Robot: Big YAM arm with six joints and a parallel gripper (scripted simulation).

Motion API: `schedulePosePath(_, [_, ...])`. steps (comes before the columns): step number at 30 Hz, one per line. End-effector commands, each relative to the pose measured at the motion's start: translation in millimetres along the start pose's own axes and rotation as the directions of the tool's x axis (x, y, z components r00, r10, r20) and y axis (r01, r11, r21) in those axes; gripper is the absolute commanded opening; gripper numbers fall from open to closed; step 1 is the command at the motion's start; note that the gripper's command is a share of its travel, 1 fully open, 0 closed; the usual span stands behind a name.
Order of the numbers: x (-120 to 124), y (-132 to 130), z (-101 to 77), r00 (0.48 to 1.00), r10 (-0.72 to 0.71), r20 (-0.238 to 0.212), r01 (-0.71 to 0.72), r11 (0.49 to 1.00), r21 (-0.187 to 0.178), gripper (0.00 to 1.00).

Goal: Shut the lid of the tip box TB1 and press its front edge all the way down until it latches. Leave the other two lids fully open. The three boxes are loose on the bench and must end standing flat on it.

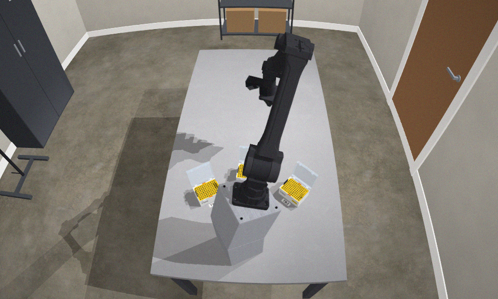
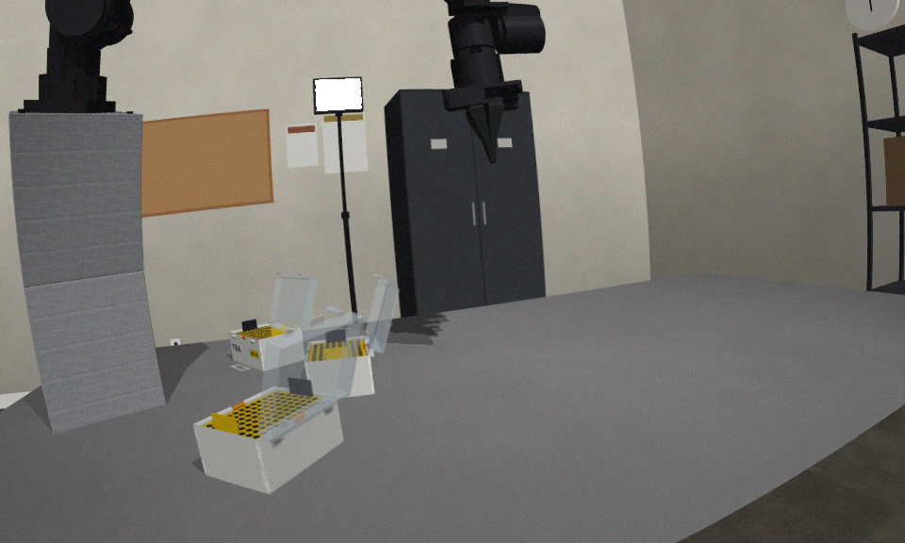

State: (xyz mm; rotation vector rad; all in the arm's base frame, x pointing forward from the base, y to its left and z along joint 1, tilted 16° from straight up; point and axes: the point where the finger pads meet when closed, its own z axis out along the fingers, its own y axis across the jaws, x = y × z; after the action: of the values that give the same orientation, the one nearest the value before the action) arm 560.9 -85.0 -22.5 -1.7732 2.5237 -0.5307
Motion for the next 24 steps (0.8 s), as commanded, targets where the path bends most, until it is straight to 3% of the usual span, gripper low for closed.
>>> schedulePosePath(1, [21, -8, -7.3, 1.000, 0.008, 0.006, -0.009, 0.999, 0.043, 0.00])
schedulePosePath(4, [31, -1, 0.4, 1.000, 0.008, 0.006, -0.008, 0.999, 0.043, 0.00])
schedulePosePath(6, [39, 5, 6.0, 0.999, 0.017, -0.047, -0.015, 0.999, 0.047, 0.00])
schedulePosePath(12, [52, 16, 14.4, 0.999, 0.017, -0.043, -0.015, 0.999, 0.047, 0.00])
schedulePosePath(14, [45, 24, 15.3, 0.996, 0.002, -0.087, 0.003, 0.998, 0.055, 0.00])
schedulePosePath(16, [67, 29, 22.6, 0.995, 0.026, -0.096, -0.022, 0.999, 0.050, 0.00])
schedulePosePath(22, [86, 48, 35.0, 0.996, 0.025, -0.091, -0.021, 0.999, 0.048, 0.00])
schedulePosePath(24, [93, 57, 40.4, 0.989, 0.032, -0.146, -0.026, 0.999, 0.043, 0.00])
